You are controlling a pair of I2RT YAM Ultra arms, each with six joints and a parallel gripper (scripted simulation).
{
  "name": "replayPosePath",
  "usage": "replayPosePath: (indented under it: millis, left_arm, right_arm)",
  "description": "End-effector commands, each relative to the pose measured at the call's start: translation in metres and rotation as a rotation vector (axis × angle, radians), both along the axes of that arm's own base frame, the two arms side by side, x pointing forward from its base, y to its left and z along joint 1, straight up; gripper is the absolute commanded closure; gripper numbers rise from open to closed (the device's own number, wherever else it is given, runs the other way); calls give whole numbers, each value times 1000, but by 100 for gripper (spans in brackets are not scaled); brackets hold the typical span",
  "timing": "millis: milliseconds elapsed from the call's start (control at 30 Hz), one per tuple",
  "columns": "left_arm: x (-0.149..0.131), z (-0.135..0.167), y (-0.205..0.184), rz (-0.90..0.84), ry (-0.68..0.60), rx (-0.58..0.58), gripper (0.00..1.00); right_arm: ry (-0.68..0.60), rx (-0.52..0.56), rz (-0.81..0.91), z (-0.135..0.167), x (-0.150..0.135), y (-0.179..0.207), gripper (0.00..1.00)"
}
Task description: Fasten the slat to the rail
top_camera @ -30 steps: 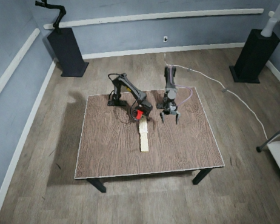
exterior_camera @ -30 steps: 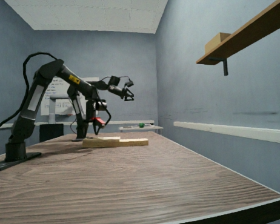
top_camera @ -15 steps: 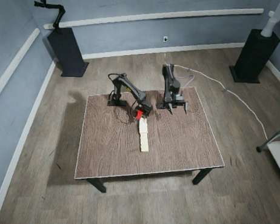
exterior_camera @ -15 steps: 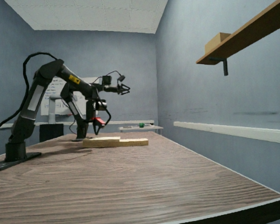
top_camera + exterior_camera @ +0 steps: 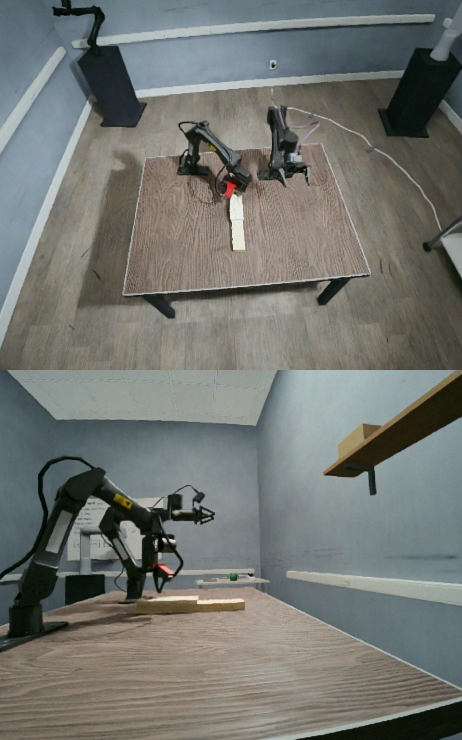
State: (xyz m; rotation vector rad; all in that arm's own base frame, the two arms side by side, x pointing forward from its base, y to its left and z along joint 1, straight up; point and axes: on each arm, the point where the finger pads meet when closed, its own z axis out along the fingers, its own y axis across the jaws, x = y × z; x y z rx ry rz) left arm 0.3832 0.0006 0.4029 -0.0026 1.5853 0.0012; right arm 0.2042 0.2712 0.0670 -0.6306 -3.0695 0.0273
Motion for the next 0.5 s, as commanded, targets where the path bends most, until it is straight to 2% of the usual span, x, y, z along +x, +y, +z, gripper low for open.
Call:
replayPosePath:
  millis: [0, 467]
  left_arm:
    - [-5, 16, 1, -5, -49, 4, 0]
    - [-3, 9, 0, -2, -27, 1, 0]
  right_arm:
    - [-8, 10, 0, 3, 1, 2, 0]
    - [-8, 10, 0, 3, 1, 2, 0]
